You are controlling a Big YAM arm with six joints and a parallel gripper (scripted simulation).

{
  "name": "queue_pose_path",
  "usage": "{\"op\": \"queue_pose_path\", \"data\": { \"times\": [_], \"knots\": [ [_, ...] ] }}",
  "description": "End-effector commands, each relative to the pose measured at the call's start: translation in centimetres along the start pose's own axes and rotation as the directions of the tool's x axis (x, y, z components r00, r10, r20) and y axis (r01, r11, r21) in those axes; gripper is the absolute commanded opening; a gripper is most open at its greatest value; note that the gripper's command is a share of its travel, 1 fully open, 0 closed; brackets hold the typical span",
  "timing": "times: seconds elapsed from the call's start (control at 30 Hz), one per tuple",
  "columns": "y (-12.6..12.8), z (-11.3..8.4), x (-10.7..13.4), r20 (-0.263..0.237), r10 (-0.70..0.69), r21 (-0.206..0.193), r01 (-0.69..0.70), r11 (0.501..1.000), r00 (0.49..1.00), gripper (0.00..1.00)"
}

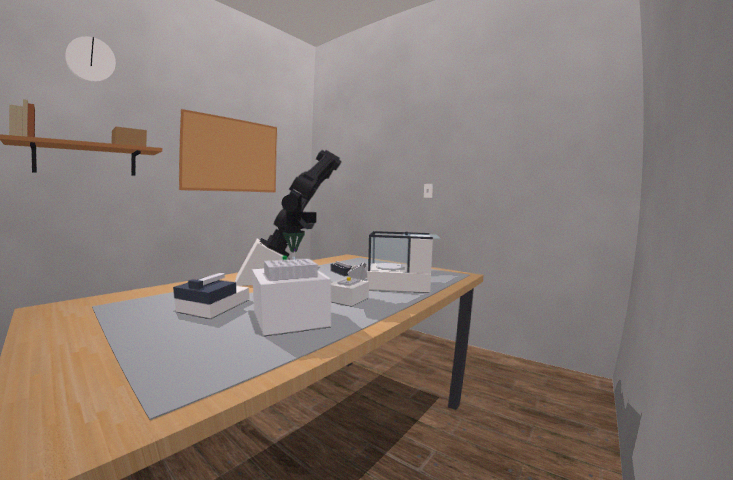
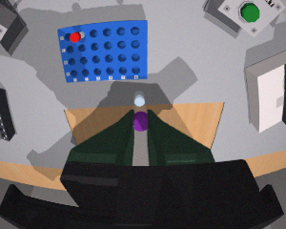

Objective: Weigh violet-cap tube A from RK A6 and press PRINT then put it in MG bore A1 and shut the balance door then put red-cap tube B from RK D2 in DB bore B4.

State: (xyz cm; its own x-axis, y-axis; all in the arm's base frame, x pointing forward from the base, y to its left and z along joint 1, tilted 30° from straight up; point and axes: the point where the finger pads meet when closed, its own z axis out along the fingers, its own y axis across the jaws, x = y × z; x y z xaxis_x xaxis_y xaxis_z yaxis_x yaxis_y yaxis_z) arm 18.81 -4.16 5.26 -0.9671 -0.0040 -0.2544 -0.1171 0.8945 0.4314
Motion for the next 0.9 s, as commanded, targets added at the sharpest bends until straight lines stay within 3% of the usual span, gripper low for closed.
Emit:
{"op": "queue_pose_path", "data": {
  "times": [0.0,0.87],
  "knots": [
    [-0.6,-2.4,-1.6,0.029,-0.032,0.029,0.031,0.999,0.999,0.09],
    [-0.7,-6.6,-1.4,0.026,-0.032,0.034,0.031,0.999,0.999,0.09]
  ]
}}
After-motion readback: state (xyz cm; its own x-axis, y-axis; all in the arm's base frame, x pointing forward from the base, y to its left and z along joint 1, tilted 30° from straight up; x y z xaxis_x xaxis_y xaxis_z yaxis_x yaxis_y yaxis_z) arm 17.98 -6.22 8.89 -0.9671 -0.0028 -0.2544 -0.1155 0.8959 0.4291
